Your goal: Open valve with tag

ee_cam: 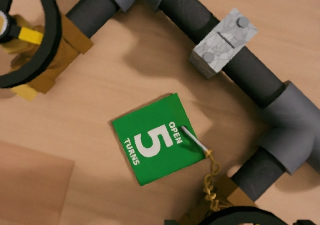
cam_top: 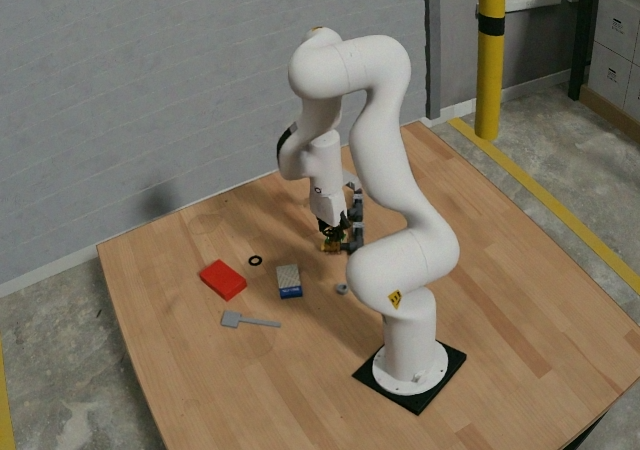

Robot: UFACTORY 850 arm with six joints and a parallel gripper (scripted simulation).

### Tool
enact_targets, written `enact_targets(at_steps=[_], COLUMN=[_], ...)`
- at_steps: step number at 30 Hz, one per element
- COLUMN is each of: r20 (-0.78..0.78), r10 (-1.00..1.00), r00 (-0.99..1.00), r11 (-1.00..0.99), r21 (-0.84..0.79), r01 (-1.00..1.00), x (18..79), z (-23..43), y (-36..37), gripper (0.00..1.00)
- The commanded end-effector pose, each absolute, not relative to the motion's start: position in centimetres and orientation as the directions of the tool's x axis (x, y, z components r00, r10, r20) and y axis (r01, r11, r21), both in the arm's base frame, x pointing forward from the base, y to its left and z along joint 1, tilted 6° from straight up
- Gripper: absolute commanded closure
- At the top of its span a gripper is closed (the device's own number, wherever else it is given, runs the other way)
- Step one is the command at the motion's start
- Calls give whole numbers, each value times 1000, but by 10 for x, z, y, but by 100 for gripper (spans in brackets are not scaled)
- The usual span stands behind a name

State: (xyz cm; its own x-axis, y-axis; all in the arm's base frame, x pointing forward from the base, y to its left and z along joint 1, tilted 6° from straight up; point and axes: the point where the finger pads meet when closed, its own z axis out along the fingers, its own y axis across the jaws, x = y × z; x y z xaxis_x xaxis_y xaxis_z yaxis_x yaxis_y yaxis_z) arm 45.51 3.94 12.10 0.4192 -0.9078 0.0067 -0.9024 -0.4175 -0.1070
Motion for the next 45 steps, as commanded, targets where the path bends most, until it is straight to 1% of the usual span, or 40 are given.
enact_targets(at_steps=[1,3,5,8,13,20,22,23,24,30,37,39,40,45], r20=[17,27,27,43,70,103,103,106,109,117,103,103,95,74], r10=[-832,-782,-782,-682,-450,-108,-108,39,77,356,662,662,764,886], r00=[554,623,623,730,890,989,989,994,991,927,742,742,638,457], r11=[-552,-622,-622,-729,-892,-994,-994,-998,-996,-934,-749,-749,-644,-463], r21=[-112,-110,-110,-105,-89,-45,-45,-39,-30,23,78,78,85,112], r01=[-826,-775,-775,-676,-444,-104,-104,44,81,356,658,658,760,879], x=[456,456,456,456,456,456,456,456,456,456,456,456,456,456], z=[122,122,122,122,122,122,122,122,122,122,122,122,122,122], y=[39,39,39,39,39,39,39,39,39,39,39,39,39,39], gripper=[100,100,100,100,100,100,100,100,100,100,100,100,100,100])
